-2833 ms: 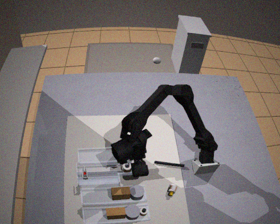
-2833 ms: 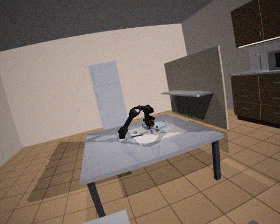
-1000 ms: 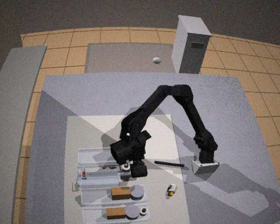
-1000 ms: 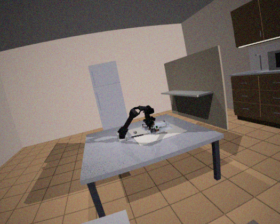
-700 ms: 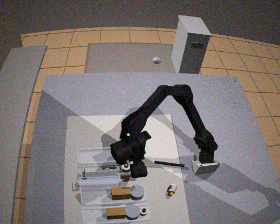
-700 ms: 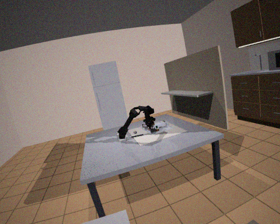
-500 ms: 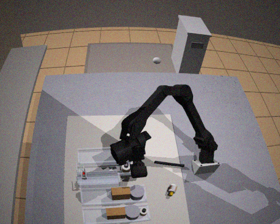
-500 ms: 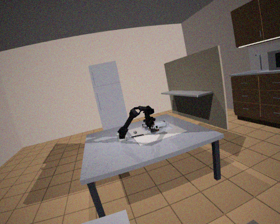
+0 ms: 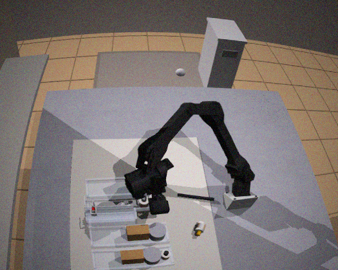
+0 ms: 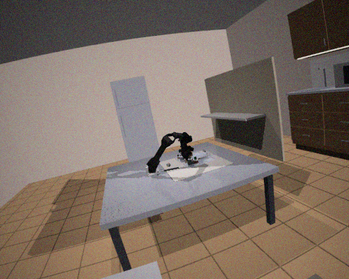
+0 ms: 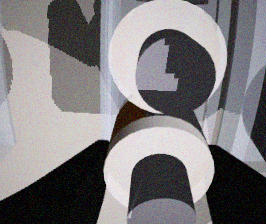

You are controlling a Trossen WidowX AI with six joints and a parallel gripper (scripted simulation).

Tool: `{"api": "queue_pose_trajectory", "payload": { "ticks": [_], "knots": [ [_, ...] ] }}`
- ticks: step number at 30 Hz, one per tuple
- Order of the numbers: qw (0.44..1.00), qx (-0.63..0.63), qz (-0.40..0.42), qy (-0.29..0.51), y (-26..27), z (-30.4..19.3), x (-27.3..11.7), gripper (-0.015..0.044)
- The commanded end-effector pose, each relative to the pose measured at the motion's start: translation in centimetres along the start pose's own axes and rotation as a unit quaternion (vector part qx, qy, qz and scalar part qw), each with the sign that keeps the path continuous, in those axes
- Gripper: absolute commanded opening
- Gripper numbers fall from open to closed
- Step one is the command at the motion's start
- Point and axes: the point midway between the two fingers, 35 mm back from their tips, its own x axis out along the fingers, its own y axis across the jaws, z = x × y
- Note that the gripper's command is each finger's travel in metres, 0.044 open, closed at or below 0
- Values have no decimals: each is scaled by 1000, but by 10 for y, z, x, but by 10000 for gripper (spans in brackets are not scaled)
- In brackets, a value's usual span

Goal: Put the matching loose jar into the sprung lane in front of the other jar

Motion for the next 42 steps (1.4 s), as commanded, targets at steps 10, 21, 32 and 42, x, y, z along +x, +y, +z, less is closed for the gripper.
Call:
{"api": "queue_pose_trajectory", "payload": {
  "ticks": [10,21,32,42],
  "knots": [
    [1000,3,-4,-7,-2,3,3,0],
    [1000,3,-4,-7,-2,2,6,0],
    [1000,3,-4,-7,-2,2,9,0],
    [1000,3,-4,-7,-2,0,10,0]
  ]
}}
